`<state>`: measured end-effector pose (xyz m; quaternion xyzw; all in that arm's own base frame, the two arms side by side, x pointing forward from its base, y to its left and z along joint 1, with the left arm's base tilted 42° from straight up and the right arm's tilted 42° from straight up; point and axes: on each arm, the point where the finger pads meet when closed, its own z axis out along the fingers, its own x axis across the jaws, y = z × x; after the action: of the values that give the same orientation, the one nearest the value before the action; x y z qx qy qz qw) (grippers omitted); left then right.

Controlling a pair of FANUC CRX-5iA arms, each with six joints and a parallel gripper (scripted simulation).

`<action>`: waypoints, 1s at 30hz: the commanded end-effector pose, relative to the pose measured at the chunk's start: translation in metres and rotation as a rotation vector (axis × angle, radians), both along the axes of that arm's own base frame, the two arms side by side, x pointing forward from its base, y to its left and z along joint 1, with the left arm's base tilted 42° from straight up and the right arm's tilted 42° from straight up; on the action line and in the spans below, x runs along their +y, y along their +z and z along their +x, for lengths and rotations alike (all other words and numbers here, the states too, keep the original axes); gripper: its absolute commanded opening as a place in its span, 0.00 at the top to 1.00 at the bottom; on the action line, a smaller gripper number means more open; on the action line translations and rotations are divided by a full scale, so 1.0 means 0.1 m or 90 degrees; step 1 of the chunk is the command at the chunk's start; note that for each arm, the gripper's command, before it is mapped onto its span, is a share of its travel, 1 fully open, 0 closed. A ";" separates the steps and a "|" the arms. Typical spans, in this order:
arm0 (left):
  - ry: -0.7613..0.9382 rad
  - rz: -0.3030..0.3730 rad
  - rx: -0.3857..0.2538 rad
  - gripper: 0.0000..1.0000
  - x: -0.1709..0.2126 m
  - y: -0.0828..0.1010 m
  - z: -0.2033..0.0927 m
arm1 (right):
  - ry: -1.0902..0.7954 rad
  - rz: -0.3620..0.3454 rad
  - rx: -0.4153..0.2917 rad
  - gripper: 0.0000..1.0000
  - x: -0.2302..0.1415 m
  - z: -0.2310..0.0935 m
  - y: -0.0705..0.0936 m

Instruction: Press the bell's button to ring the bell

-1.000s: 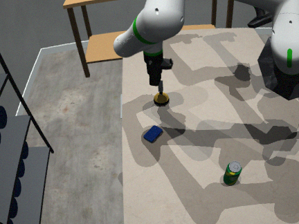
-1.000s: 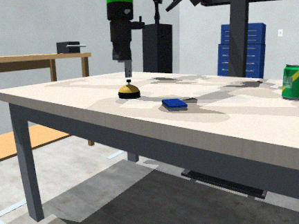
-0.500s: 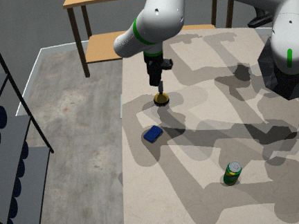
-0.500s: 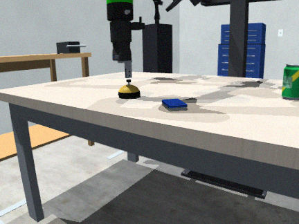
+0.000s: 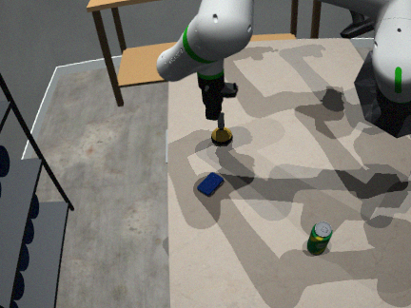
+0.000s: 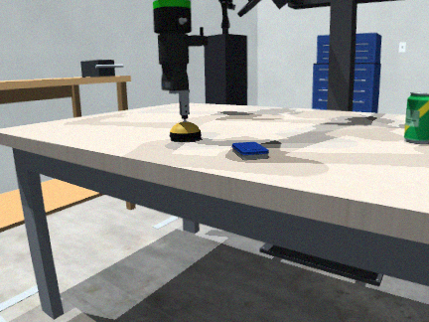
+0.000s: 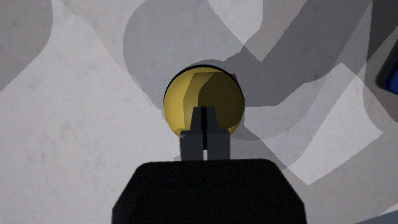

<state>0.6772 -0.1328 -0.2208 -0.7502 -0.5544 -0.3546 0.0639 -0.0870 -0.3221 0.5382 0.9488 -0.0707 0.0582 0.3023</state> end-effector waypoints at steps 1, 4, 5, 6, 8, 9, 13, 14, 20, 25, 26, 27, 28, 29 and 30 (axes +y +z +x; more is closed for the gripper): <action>-0.001 -0.001 -0.001 0.83 -0.01 0.01 0.00 | -0.001 -0.001 0.000 0.00 0.00 -0.01 0.01; -0.001 -0.001 -0.001 0.83 -0.01 0.01 0.00 | -0.001 -0.001 0.000 0.00 0.00 -0.01 0.01; -0.001 -0.001 -0.001 0.83 -0.01 0.01 0.00 | -0.001 -0.001 0.000 0.00 0.00 -0.01 0.01; -0.001 -0.001 -0.001 0.83 -0.01 0.01 0.00 | -0.001 -0.001 0.000 0.00 0.00 -0.01 0.01; -0.001 -0.001 -0.001 0.83 -0.01 0.01 0.00 | -0.001 -0.001 0.000 0.00 0.00 -0.01 0.01; -0.001 -0.001 -0.001 0.83 -0.01 0.01 0.00 | -0.001 -0.001 0.000 0.00 0.00 -0.01 0.01; -0.001 -0.001 -0.001 0.83 -0.01 0.01 0.01 | -0.001 -0.001 0.000 0.00 0.00 -0.01 0.01; -0.001 -0.001 -0.001 0.83 -0.01 0.00 0.01 | -0.001 -0.001 0.000 0.00 0.00 -0.01 0.01; -0.001 -0.001 -0.001 0.83 0.00 -0.01 0.01 | -0.001 -0.001 0.000 0.00 0.00 -0.01 0.01; -0.001 -0.001 -0.001 0.83 0.00 -0.01 0.02 | -0.001 -0.001 0.000 0.00 0.00 -0.01 0.01; -0.001 -0.001 -0.001 0.83 0.00 -0.01 0.02 | -0.001 -0.001 0.000 0.00 0.00 -0.01 0.01; -0.001 -0.001 -0.001 0.83 0.00 -0.01 0.02 | -0.001 -0.001 0.000 0.00 0.00 -0.01 0.01; -0.001 -0.001 -0.001 0.83 0.00 -0.01 0.02 | -0.001 -0.001 0.000 0.00 0.00 -0.01 0.01; -0.001 -0.001 -0.001 0.83 0.00 -0.01 0.02 | -0.001 -0.001 0.000 0.00 0.00 -0.01 0.01; -0.001 -0.001 -0.001 0.83 0.00 -0.01 0.02 | -0.001 -0.001 0.000 0.00 0.00 -0.01 0.01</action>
<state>0.6784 -0.1316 -0.2226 -0.7502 -0.5544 -0.3546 0.0638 -0.0870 -0.3221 0.5382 0.9488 -0.0707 0.0582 0.3023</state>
